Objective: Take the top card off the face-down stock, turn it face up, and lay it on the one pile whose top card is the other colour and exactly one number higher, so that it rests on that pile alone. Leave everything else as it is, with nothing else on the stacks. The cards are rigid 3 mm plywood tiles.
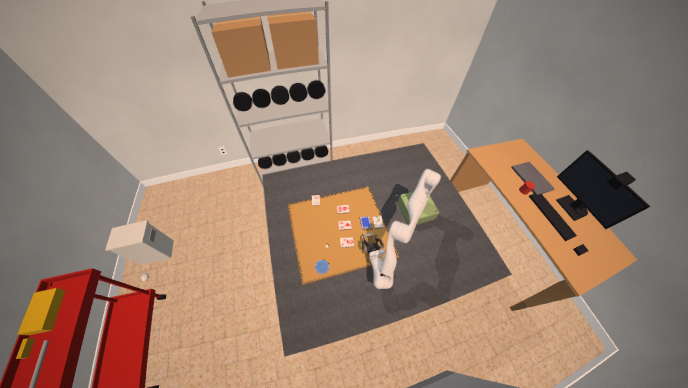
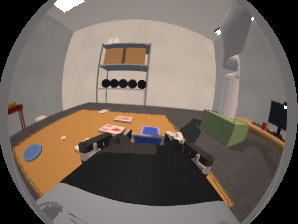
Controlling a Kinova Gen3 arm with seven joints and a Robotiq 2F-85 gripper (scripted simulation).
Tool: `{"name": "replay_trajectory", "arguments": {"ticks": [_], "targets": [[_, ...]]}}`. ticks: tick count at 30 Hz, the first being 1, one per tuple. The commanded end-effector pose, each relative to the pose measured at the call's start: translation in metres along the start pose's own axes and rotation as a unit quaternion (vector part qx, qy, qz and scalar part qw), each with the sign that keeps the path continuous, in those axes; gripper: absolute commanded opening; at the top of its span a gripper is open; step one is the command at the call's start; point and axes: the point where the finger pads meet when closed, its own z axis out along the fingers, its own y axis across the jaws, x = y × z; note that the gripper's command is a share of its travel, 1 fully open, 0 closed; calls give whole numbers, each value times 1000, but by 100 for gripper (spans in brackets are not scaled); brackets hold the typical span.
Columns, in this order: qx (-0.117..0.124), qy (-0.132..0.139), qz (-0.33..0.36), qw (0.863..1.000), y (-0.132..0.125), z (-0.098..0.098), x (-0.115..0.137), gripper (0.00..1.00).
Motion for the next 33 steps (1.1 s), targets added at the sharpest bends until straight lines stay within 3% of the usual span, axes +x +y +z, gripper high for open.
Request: {"name": "replay_trajectory", "arguments": {"ticks": [1,33], "targets": [[0,0,0,1000,0,-1,-2,71],[0,0,0,1000,0,-5,-6,71]]}}
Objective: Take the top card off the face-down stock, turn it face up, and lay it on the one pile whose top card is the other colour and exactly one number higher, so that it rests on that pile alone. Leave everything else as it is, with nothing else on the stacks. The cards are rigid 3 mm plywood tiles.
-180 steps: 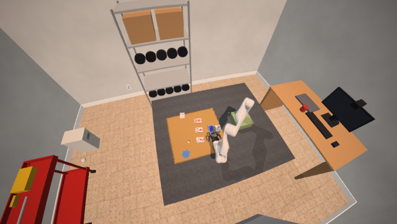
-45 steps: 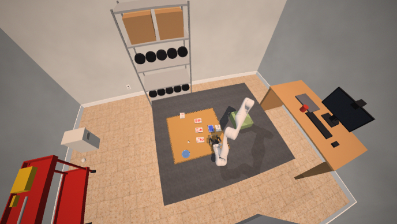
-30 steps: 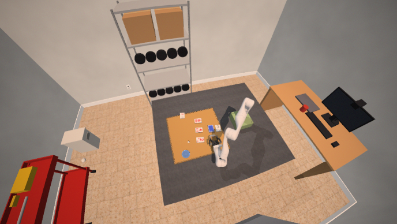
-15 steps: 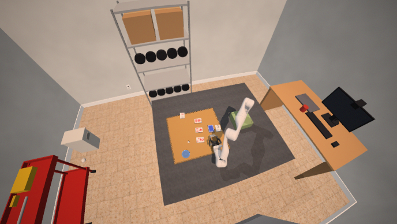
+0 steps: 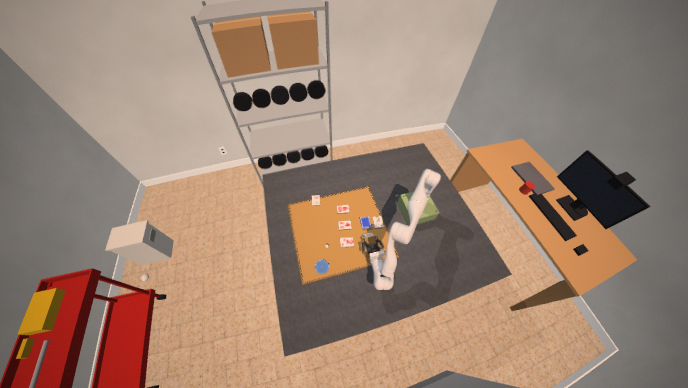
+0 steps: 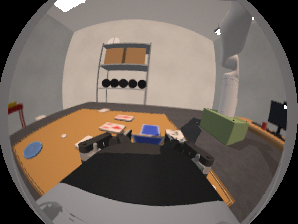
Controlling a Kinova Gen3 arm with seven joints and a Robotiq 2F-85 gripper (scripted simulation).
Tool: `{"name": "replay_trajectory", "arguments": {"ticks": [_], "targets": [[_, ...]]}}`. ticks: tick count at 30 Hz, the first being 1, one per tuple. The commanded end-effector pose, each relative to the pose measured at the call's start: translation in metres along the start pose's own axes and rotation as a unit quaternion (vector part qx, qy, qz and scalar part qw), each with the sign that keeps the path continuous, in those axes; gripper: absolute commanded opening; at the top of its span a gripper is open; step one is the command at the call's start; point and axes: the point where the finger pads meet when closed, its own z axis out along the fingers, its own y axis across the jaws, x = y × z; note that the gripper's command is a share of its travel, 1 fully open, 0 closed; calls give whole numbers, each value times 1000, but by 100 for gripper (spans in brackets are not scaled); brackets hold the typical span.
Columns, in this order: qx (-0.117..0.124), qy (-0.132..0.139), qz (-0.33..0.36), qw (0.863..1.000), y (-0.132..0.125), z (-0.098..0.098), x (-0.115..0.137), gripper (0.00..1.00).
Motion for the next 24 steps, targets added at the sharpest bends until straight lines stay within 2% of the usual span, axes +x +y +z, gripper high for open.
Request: {"name": "replay_trajectory", "arguments": {"ticks": [1,24], "targets": [[0,-1,1,1000,0,-1,1,71],[0,-15,1,1000,0,-1,1,71]]}}
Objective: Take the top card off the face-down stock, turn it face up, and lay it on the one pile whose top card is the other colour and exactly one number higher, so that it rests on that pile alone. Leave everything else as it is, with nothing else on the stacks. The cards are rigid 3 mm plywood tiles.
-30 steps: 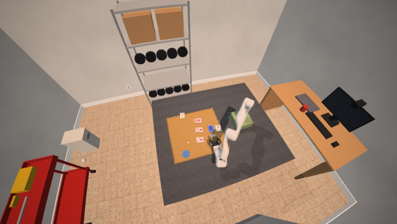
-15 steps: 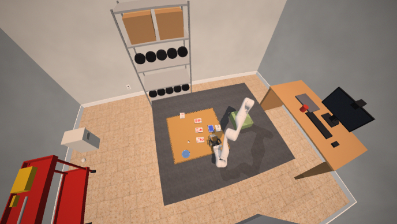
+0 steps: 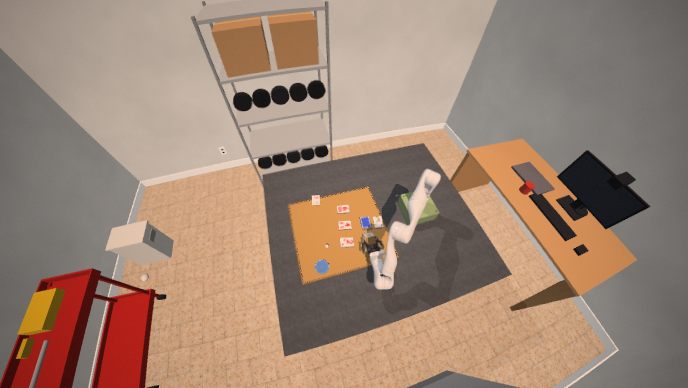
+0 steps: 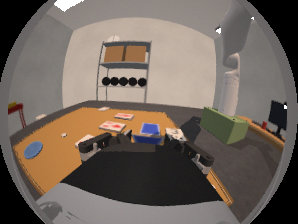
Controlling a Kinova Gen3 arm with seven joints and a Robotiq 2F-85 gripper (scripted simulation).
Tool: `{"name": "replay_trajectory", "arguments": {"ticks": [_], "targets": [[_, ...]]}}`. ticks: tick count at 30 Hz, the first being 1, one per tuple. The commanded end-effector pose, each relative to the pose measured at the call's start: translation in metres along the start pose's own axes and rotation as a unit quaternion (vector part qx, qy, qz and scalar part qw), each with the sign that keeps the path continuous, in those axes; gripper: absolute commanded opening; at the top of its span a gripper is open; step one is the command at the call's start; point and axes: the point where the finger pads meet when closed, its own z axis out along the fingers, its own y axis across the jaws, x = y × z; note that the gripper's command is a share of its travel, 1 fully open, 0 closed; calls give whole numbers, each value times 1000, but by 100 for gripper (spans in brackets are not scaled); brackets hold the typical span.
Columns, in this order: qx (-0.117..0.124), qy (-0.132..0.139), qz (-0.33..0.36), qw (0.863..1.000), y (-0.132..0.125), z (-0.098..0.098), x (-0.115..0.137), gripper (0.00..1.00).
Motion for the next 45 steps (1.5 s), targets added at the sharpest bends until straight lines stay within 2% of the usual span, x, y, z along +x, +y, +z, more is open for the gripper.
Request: {"name": "replay_trajectory", "arguments": {"ticks": [1,14,29,31,45], "targets": [[0,-5,1,1000,-1,-1,2,71],[0,-32,1,999,-1,-2,2,71],[0,-95,1,995,-1,-4,1,71],[0,-95,1,995,-1,-4,1,71],[0,-179,1,984,-1,-5,0,71]]}}
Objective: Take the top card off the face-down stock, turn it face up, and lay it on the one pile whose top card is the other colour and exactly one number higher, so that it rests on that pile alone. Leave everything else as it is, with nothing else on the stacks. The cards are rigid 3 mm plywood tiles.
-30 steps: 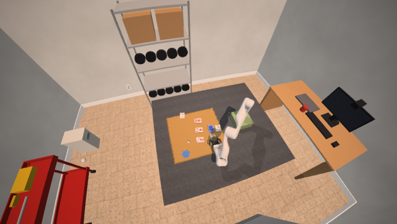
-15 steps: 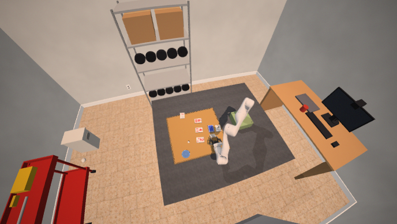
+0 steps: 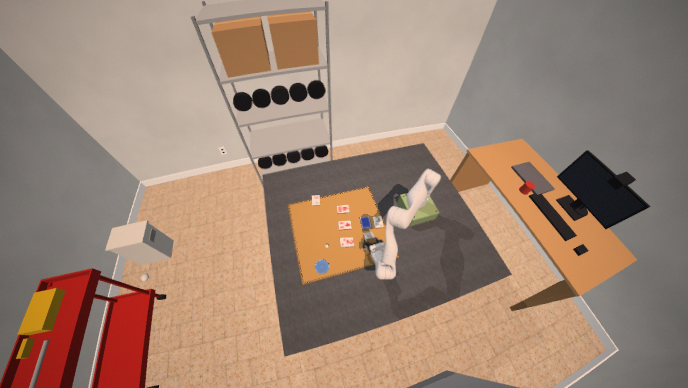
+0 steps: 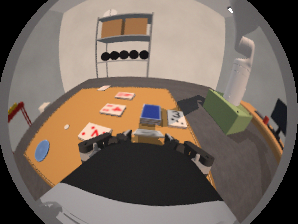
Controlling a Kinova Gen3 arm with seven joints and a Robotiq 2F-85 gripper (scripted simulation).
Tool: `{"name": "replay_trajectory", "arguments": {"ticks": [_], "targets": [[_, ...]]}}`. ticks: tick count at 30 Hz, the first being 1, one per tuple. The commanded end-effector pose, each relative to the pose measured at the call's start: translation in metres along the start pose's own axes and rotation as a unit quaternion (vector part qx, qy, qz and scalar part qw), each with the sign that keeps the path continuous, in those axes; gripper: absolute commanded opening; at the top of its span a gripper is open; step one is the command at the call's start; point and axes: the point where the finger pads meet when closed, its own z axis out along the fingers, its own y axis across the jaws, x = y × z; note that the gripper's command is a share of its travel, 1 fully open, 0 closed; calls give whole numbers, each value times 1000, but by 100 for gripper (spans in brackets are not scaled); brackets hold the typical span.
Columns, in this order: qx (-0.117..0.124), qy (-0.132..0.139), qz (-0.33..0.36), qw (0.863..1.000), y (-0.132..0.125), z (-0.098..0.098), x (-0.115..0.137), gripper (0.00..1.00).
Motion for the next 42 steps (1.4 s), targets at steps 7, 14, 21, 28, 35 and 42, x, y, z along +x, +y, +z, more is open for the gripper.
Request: {"name": "replay_trajectory", "arguments": {"ticks": [7,14,21,28,35,42], "targets": [[0,-47,5,999,-4,-4,8,71],[0,-99,5,995,-4,-4,7,71],[0,-138,5,990,-4,-4,6,71],[0,-193,5,981,-4,-3,5,71],[0,-249,5,969,-4,-3,4,71],[0,-288,5,958,-4,-2,3,71]]}}
